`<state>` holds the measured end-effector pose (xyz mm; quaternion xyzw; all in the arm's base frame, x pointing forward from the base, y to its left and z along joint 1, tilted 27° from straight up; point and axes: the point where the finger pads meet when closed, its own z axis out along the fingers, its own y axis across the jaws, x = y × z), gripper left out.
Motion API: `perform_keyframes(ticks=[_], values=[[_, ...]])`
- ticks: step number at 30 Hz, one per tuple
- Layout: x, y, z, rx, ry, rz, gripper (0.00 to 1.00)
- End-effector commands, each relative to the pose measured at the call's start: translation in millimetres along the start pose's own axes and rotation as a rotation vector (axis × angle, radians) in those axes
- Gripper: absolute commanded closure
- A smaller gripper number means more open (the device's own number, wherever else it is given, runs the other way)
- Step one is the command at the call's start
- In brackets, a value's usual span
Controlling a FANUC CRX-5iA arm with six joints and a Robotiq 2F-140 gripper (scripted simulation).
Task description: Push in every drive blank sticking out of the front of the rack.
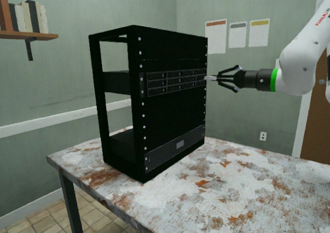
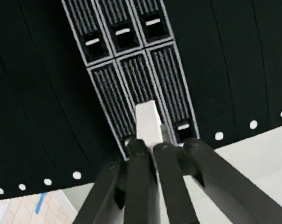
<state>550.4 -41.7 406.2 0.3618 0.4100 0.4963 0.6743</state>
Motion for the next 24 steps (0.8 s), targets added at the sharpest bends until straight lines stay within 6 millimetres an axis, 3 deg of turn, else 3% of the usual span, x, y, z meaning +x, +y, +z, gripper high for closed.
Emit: perform_keyframes(ticks=[1, 24], values=[[0.0, 0.7, 3.3, -0.001, 0.000, 0.000, 0.90], [0.0, 0.8, 12.0, -0.001, 0.000, 0.000, 0.90]])
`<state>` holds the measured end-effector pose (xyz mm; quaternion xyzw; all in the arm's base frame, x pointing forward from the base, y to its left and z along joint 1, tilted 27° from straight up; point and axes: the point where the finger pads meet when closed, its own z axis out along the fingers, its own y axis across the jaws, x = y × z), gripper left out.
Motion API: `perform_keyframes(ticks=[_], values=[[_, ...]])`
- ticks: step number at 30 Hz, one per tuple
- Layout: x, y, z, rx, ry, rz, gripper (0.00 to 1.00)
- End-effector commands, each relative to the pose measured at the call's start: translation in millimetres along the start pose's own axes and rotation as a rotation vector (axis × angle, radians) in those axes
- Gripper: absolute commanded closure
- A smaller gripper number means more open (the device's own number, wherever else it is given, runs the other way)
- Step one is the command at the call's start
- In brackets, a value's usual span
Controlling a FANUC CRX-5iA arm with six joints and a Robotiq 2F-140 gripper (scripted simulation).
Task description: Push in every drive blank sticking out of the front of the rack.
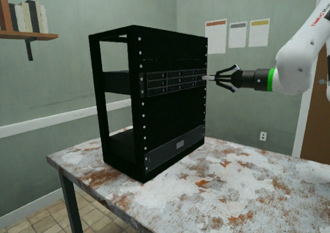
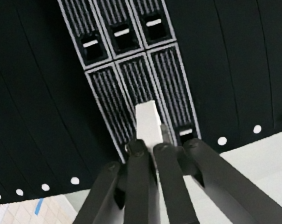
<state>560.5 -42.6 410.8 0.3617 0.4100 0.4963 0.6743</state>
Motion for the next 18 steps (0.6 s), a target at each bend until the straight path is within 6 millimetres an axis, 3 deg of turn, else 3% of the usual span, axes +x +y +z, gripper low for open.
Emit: perform_keyframes(ticks=[1, 18], values=[[0.0, 0.7, 1.0, -0.001, 0.000, 0.000, 0.90], [0.0, 0.7, 4.0, -0.001, 0.000, 0.000, 0.90]])
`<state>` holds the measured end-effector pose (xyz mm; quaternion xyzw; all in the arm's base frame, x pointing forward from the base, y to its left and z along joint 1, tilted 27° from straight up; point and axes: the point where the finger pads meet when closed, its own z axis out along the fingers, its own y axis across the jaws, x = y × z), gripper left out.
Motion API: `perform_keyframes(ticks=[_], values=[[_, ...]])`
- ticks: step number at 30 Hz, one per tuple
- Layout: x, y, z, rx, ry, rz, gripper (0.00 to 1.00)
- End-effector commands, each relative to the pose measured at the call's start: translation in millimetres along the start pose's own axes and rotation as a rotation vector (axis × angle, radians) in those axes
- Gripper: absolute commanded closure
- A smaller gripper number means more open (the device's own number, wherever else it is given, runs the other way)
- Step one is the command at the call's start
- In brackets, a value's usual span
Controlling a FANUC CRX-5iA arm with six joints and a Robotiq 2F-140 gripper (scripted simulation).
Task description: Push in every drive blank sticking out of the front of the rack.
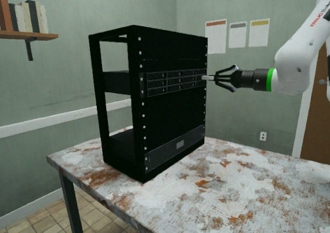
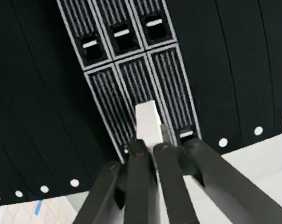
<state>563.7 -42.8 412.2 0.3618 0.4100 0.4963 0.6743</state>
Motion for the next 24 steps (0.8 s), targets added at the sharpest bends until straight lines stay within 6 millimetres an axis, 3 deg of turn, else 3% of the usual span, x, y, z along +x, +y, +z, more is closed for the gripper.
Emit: perform_keyframes(ticks=[1, 24], values=[[0.0, 0.7, 0.6, -0.001, 0.000, 0.000, 0.90], [0.0, 0.7, 3.6, -0.001, 0.000, 0.000, 0.90]])
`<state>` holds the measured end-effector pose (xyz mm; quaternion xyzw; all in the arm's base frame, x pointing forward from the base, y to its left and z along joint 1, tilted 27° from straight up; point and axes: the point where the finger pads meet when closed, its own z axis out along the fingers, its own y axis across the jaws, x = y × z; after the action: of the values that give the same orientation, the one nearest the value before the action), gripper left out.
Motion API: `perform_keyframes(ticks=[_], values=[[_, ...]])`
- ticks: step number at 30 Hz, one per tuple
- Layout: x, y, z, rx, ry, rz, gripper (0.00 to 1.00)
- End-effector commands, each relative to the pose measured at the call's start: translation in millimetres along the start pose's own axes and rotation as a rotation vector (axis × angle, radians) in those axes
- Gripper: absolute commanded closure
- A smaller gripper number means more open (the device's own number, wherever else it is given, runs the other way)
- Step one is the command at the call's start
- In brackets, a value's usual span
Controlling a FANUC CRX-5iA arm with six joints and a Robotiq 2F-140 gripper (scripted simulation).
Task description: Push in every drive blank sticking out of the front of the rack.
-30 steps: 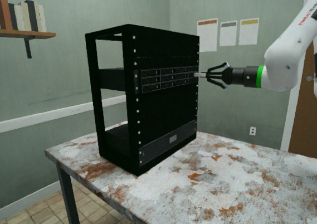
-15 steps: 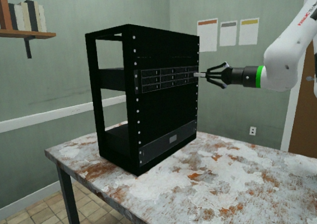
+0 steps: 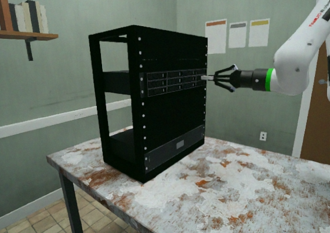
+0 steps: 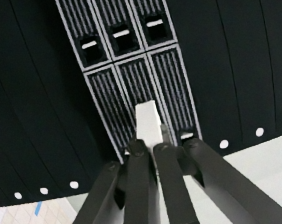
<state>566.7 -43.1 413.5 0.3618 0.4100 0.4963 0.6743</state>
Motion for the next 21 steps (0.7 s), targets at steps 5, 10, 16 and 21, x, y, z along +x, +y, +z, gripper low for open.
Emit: perform_keyframes(ticks=[5, 10, 16, 21], values=[[0.0, 0.7, 1.4, -0.001, 0.000, 0.000, 0.90], [0.0, 0.8, 3.2, -0.001, 0.000, 0.000, 0.90], [0.0, 0.8, 3.2, -0.001, 0.000, 0.000, 0.90], [0.0, 0.8, 3.6, -0.001, 0.000, 0.000, 0.90]])
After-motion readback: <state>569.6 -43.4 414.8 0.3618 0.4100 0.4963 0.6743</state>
